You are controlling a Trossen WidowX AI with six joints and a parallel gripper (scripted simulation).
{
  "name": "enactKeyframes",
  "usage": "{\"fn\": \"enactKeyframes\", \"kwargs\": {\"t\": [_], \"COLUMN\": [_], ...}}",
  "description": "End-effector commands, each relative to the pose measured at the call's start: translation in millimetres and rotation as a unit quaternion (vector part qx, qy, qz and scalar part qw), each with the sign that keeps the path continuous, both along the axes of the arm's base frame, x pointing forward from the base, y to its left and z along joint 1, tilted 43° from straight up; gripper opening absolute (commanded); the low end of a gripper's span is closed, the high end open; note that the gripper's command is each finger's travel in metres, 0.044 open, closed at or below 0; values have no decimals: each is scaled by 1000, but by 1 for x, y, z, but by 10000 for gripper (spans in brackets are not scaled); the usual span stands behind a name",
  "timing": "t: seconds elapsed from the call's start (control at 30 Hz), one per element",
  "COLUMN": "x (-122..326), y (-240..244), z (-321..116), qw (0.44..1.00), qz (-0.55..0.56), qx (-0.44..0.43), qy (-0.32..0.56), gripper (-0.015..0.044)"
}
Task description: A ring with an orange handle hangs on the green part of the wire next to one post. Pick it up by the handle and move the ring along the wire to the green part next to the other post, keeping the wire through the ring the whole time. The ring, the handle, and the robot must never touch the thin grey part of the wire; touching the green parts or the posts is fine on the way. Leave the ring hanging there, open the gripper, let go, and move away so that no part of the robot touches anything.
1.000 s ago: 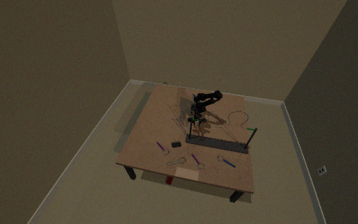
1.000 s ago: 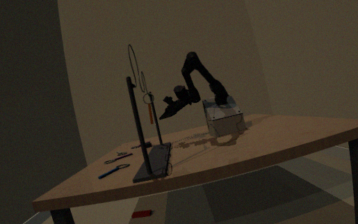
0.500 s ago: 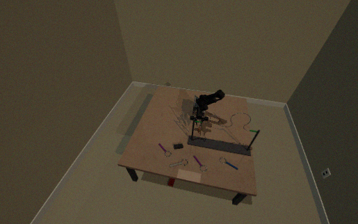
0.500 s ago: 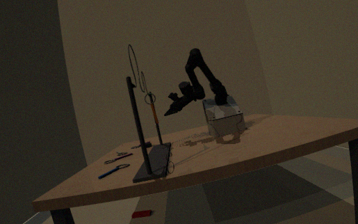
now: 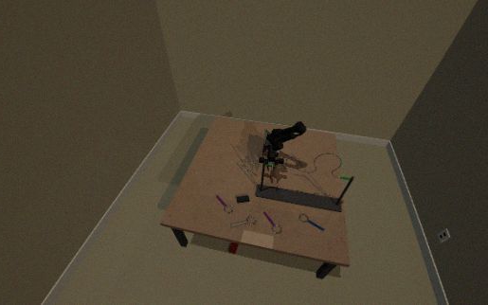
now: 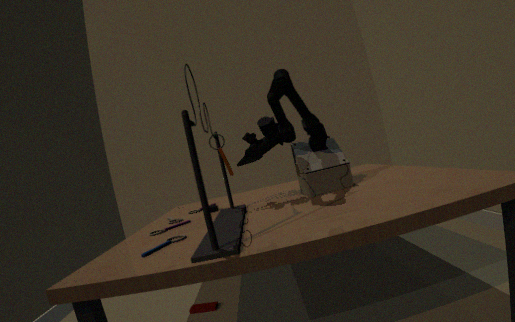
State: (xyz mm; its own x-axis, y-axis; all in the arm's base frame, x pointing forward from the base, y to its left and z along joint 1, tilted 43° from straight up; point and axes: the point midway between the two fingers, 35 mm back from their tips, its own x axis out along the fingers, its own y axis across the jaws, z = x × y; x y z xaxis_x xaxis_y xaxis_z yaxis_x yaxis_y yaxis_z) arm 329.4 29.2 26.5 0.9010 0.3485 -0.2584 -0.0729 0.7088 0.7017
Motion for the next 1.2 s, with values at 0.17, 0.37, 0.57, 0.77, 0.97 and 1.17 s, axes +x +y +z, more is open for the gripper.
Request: {"fn": "enactKeyframes", "kwargs": {"t": [0.17, 0.37, 0.57, 0.77, 0.97, 1.17], "x": [-1, -1, -7, -45, -45, -45], "y": [1, 1, -3, -13, -13, -13], "z": [0, 0, 3, 15, 15, 15], "qw": [1000, 1000, 1000, 1000, 1000, 1000], "qz": [3, 3, 0, 0, 0, 0], "qx": [-1, -1, 0, 0, 0, 0], "qy": [-1, -1, 0, 0, 0, 0], "gripper": [160, 160, 213, 370, 440, 440]}}
